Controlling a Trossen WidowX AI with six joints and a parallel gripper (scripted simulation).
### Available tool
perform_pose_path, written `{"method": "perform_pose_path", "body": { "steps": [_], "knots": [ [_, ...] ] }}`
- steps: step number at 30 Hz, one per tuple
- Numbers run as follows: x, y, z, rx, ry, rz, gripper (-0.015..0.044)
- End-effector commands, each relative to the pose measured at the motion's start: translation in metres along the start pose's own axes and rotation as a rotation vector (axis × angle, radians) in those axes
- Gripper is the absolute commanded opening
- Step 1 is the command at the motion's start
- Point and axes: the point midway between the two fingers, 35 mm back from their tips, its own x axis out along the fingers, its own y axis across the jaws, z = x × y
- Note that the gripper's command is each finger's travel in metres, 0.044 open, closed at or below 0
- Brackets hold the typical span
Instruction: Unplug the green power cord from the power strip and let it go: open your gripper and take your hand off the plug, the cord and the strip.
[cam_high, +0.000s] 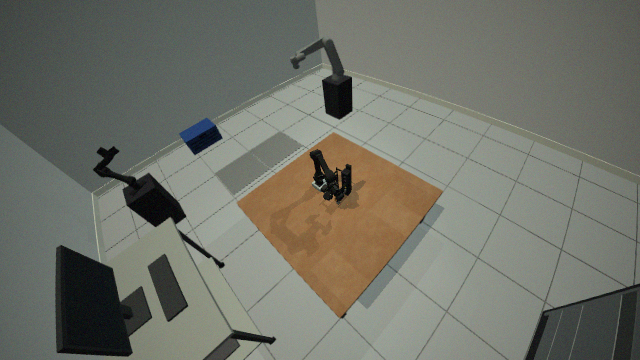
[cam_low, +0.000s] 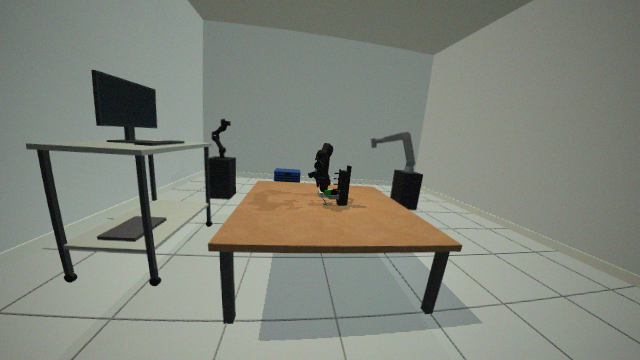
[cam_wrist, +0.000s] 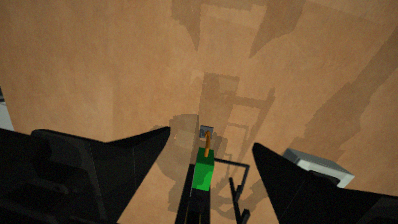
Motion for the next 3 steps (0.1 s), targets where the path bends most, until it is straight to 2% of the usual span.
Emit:
{"method": "perform_pose_path", "body": {
  "steps": [1, 3],
  "knots": [
    [0.0001, -0.0004, 0.0001, -0.005, 0.000, -0.003, 0.0440],
    [0.0001, -0.0004, 0.0001, -0.005, 0.000, -0.003, 0.0440]
  ]
}}
